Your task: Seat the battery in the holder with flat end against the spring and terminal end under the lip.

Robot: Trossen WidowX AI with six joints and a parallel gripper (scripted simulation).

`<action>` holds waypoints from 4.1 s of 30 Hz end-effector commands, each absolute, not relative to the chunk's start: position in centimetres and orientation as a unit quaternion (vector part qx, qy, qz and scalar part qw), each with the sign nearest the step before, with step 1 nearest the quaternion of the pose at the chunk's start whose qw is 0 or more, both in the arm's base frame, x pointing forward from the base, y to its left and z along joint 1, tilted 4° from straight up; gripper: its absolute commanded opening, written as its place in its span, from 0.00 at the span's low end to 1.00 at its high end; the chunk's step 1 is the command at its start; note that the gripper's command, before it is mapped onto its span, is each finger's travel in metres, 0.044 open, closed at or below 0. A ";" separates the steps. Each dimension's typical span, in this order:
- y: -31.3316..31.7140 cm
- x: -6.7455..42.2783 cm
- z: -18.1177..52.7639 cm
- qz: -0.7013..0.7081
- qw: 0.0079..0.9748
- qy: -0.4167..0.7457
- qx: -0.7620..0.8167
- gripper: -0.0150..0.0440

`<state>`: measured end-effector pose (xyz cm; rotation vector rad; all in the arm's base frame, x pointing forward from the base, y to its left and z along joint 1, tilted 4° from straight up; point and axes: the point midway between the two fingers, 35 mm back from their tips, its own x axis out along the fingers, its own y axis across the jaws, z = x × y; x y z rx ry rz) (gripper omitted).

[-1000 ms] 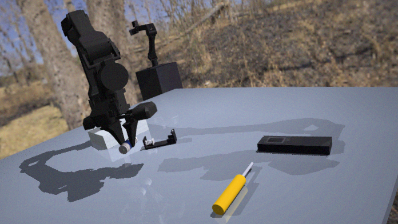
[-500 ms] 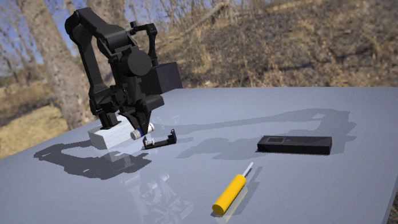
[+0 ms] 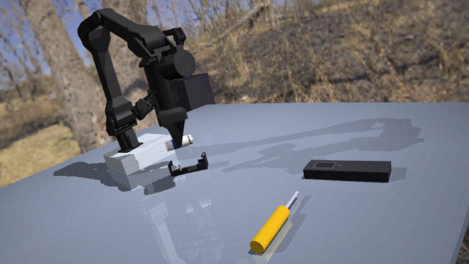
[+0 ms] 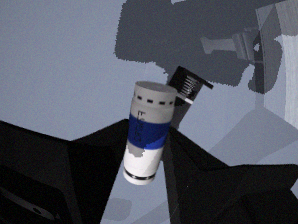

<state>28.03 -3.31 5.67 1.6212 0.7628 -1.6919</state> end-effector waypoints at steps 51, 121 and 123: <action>-1.0 26.6 0.7 -0.558 0.195 0.229 0.773 0.39; -2.4 24.7 -0.9 -0.557 0.186 0.231 0.776 0.39; -2.3 24.8 -1.0 -0.563 0.188 0.230 0.771 0.39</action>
